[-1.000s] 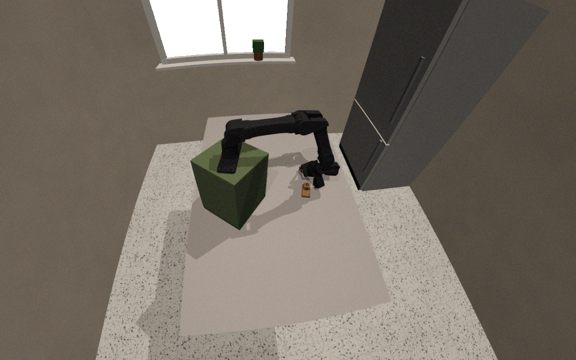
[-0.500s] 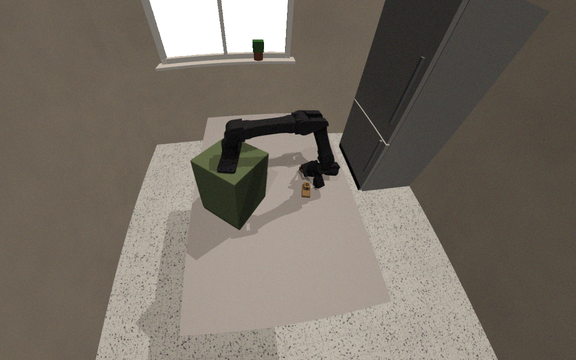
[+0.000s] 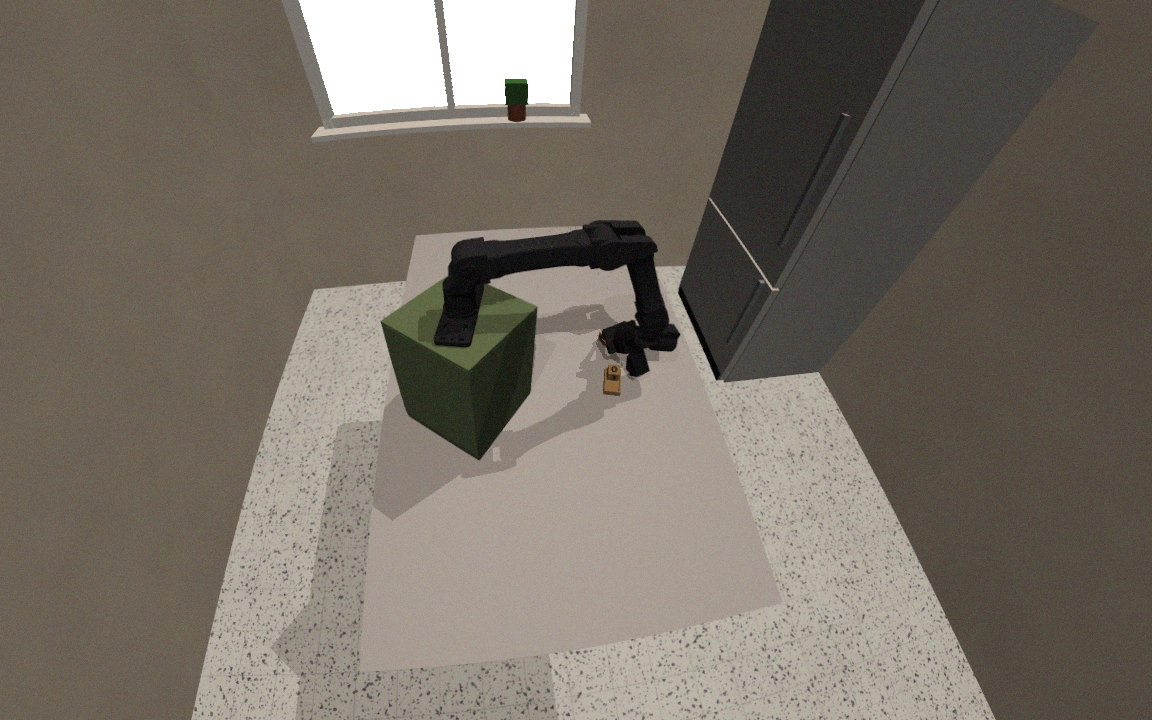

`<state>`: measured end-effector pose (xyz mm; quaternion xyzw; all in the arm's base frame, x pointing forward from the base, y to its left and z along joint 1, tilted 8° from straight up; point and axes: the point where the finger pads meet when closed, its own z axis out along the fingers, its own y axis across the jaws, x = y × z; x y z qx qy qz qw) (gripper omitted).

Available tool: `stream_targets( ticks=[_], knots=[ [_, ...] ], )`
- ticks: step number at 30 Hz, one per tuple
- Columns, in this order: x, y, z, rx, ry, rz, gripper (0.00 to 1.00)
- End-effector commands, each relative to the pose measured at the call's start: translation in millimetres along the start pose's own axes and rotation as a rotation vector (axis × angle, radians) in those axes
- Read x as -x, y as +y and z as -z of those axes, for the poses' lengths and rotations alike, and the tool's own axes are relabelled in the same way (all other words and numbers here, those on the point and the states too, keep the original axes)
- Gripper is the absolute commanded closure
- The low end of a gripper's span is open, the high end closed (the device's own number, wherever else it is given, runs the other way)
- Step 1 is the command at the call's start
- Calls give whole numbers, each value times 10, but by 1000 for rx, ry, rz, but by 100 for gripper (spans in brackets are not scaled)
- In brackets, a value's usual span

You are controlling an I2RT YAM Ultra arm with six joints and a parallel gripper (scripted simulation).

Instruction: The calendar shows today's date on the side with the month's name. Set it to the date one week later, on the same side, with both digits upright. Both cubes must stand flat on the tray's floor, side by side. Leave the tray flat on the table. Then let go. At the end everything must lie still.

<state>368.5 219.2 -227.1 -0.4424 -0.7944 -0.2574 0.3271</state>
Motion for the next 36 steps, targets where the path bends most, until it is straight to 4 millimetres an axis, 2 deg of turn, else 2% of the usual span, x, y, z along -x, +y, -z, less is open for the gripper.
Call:
stream_targets(
  ticks=[1, 13, 14, 19, 20, 24, 28, 30, 31, 36],
  knots=[
    [-32, 55, 33, 12, 5, 9, 73],
    [-32, 55, 33, 12, 5, 9, 73],
    [-32, 55, 33, 12, 5, 9, 69],
    [-32, 55, 33, 12, 5, 9, 65],
    [-32, 55, 33, 12, 5, 9, 61],
    [-32, 55, 33, 12, 5, 9, 61],
    [-32, 55, 33, 12, 5, 9, 53],
    [-32, 55, 33, 12, 5, 9, 53],
    [-32, 55, 33, 12, 5, 9, 34],
    [-32, 55, 33, 12, 5, 9, 34]
  ],
)
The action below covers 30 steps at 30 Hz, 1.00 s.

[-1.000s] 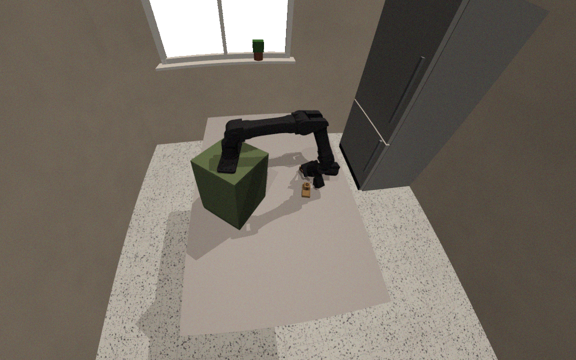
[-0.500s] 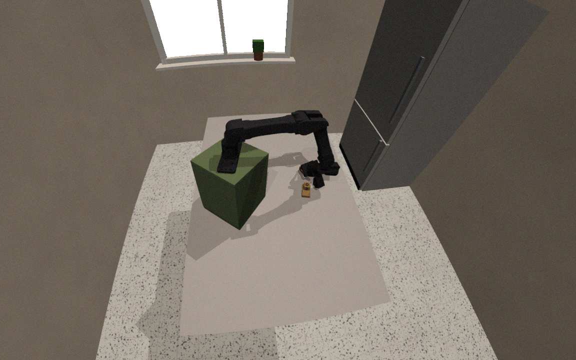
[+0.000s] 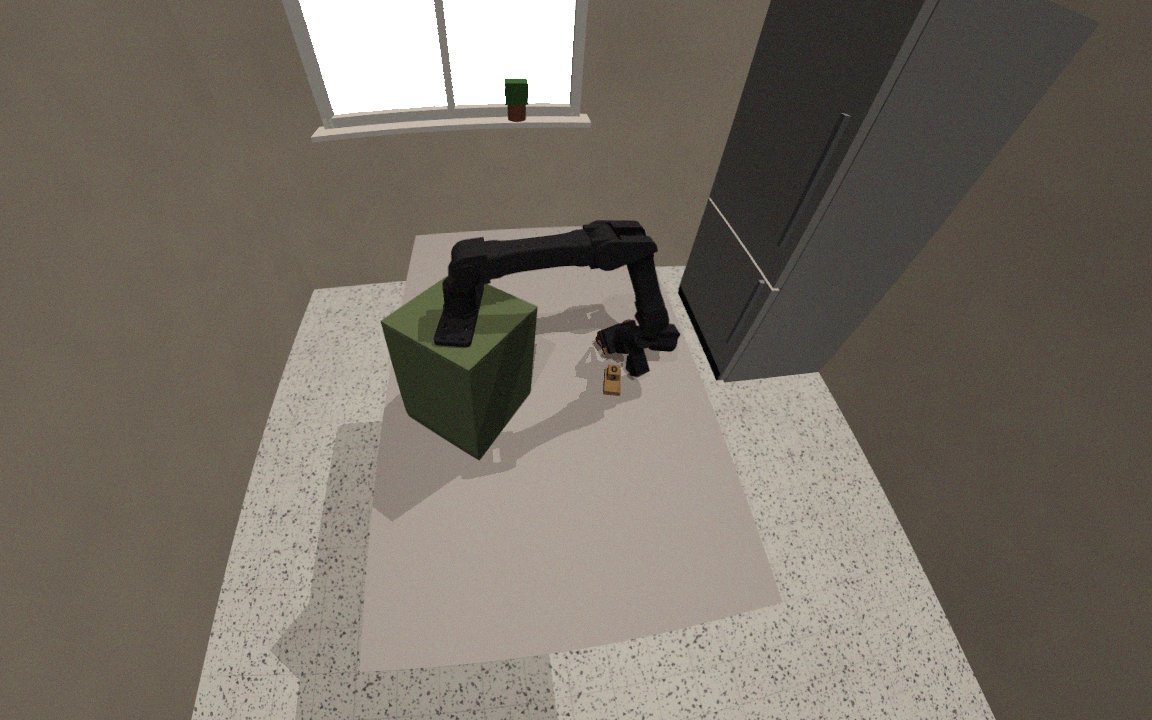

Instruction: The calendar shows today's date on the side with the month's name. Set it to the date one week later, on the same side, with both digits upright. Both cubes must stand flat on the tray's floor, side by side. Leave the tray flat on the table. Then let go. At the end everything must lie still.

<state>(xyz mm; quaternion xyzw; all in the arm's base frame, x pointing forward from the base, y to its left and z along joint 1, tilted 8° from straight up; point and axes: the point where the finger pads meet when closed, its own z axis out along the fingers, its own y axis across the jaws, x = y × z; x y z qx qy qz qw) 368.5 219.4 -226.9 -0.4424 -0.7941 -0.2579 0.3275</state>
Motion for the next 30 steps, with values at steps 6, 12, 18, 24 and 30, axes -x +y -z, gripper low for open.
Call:
stream_targets(
  ticks=[6, 12, 18, 24, 30],
  knots=[
    [-30, 54, 33, 11, 4, 9, 34],
    [-30, 54, 33, 11, 4, 9, 34],
    [-53, 54, 57, 11, 4, 9, 34],
    [-105, 53, 109, 11, 4, 9, 34],
    [-232, 50, 237, 11, 4, 9, 34]
  ],
)
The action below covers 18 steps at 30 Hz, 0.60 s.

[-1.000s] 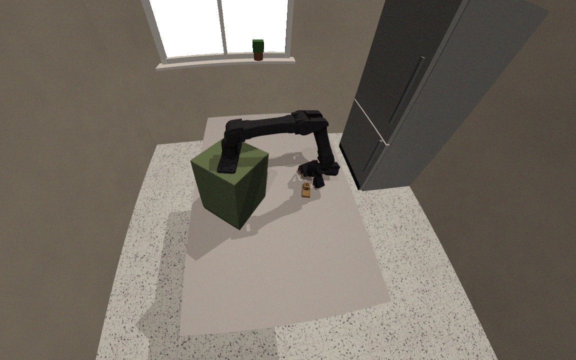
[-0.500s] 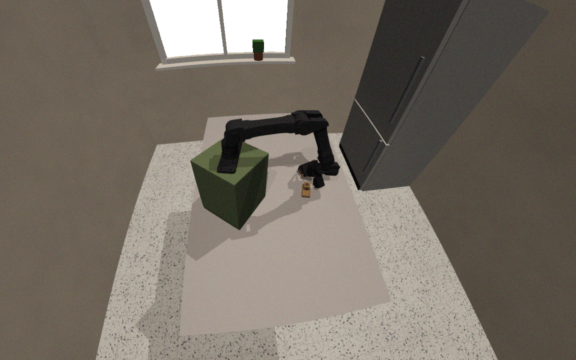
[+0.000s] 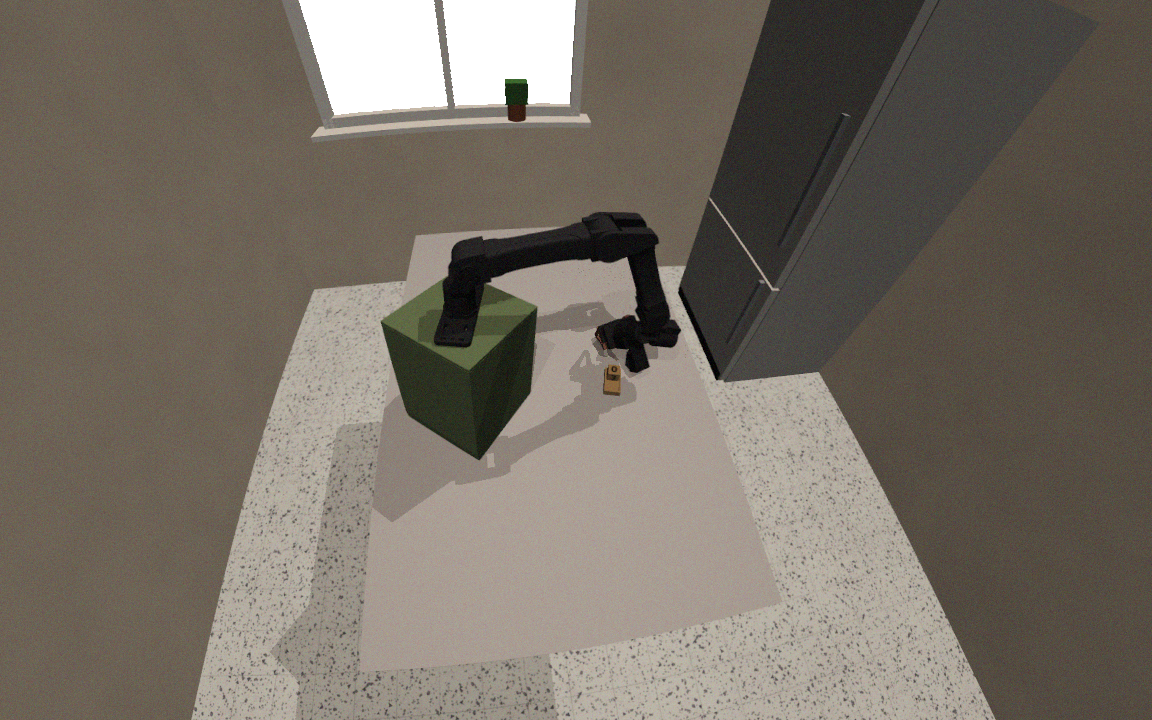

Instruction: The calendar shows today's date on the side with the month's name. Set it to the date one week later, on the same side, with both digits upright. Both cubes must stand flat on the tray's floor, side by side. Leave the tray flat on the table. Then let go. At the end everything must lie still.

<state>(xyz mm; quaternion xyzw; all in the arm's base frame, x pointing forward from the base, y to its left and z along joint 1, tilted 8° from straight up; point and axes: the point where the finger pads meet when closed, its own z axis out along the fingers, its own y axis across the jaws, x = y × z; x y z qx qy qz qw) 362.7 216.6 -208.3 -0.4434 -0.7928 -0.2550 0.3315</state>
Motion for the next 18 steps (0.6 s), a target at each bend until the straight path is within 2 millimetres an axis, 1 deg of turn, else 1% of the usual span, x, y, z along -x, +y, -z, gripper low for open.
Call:
stream_targets(
  ticks=[1, 5, 7, 13, 18],
  knots=[
    [-111, 90, 138, 18, 0, 16, 34],
    [-207, 87, 235, 18, 0, 16, 34],
    [-207, 87, 235, 18, 0, 16, 34],
    [-316, 83, 344, 18, 0, 16, 34],
    [-352, 82, 380, 18, 0, 16, 34]
  ],
)
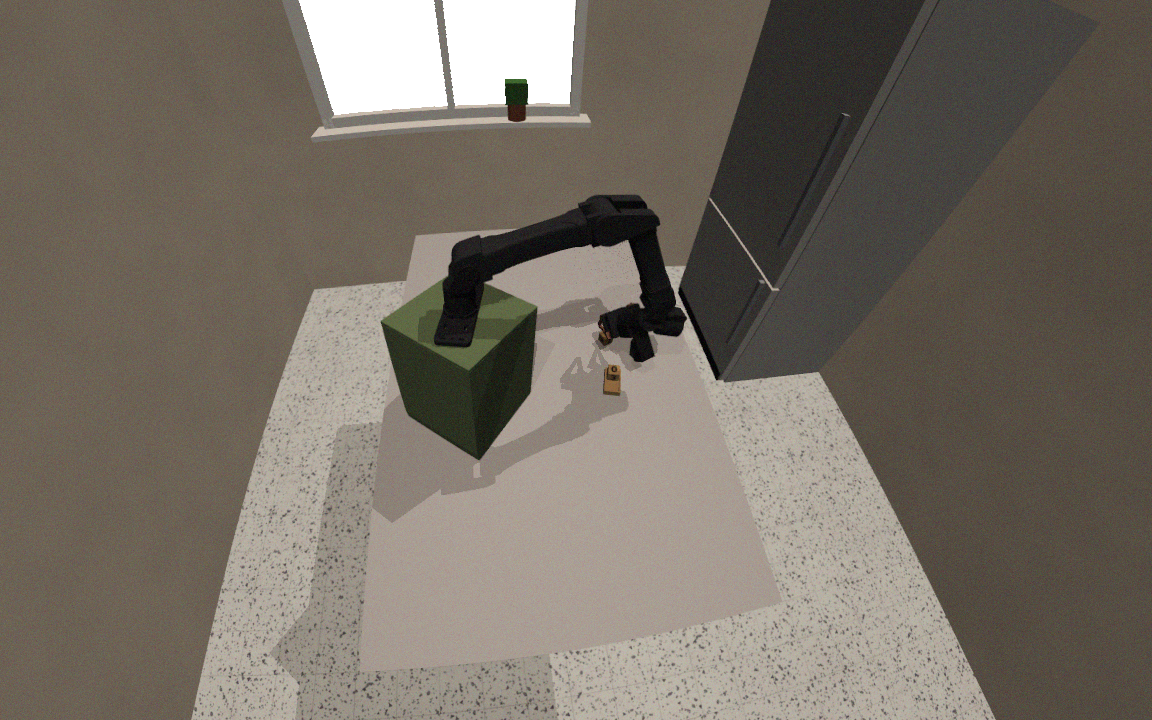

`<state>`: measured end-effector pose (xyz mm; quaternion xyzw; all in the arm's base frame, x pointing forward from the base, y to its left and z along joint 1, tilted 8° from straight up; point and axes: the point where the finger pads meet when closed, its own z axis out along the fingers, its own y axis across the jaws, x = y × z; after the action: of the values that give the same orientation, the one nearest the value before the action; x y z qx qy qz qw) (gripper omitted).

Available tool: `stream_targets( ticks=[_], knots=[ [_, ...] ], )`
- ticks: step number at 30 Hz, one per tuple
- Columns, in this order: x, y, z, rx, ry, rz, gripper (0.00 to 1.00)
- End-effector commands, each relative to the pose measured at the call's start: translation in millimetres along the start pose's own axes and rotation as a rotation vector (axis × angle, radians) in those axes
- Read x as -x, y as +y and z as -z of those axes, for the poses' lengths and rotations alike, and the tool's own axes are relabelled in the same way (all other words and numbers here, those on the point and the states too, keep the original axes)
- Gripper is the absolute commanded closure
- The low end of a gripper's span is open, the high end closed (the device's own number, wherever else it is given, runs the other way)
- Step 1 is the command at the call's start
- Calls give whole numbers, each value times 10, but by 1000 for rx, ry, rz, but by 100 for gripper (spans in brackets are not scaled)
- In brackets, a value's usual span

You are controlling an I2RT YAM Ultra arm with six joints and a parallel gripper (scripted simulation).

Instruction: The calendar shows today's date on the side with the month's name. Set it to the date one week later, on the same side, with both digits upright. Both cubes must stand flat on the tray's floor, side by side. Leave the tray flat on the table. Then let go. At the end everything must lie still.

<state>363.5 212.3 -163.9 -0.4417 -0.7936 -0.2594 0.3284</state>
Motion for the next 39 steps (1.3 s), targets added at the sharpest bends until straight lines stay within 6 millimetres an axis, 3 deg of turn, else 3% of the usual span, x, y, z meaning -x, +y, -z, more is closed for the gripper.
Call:
stream_targets(
  ticks=[1, 8, 17, 25, 33, 39],
  knots=[
    [-46, 49, 60, 10, 0, 8, 34],
    [-47, 47, 57, 7, -15, 8, 34],
    [-68, 48, 52, 8, -246, 7, 34],
    [-71, 49, 51, 9, -276, 7, 34],
    [-88, 48, 39, 8, -490, 6, 34],
    [-93, 52, 44, 12, -523, 6, 34]
  ],
)
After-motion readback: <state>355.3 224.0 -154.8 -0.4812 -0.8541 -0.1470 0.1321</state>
